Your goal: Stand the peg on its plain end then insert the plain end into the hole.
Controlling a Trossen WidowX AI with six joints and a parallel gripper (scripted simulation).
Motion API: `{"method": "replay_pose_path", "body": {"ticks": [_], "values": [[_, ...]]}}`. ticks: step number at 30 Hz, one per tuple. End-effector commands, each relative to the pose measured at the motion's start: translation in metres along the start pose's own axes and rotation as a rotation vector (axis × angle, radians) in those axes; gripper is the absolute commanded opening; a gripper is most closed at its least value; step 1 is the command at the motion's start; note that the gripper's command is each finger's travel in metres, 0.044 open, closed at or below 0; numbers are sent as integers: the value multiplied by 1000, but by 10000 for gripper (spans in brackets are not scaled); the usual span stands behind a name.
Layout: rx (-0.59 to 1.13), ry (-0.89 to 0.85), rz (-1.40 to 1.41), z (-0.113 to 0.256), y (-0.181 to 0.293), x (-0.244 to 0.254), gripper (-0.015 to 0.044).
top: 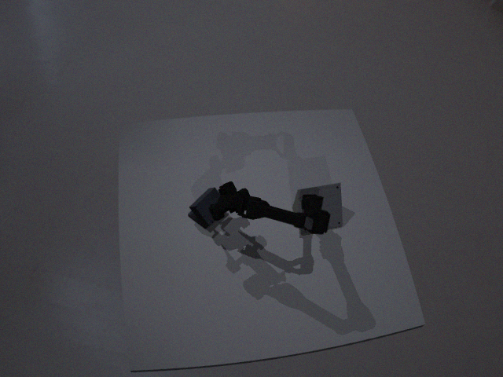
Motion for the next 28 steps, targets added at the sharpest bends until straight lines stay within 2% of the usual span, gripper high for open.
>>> {"method": "replay_pose_path", "body": {"ticks": [1,28], "values": [[2,-3,3,8,0,1,440],[-1,-1,0,49,-1,-1,440]]}}
Point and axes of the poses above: the point midway between the two fingers, 35 mm back from their tips, its own z axis back along the fingers, its own x axis across the jaws, y = z × x, the point moved 1 cm from there along z, back along the fingers, and after that the axes turned 10 degrees about z, right-handed, at the moved point
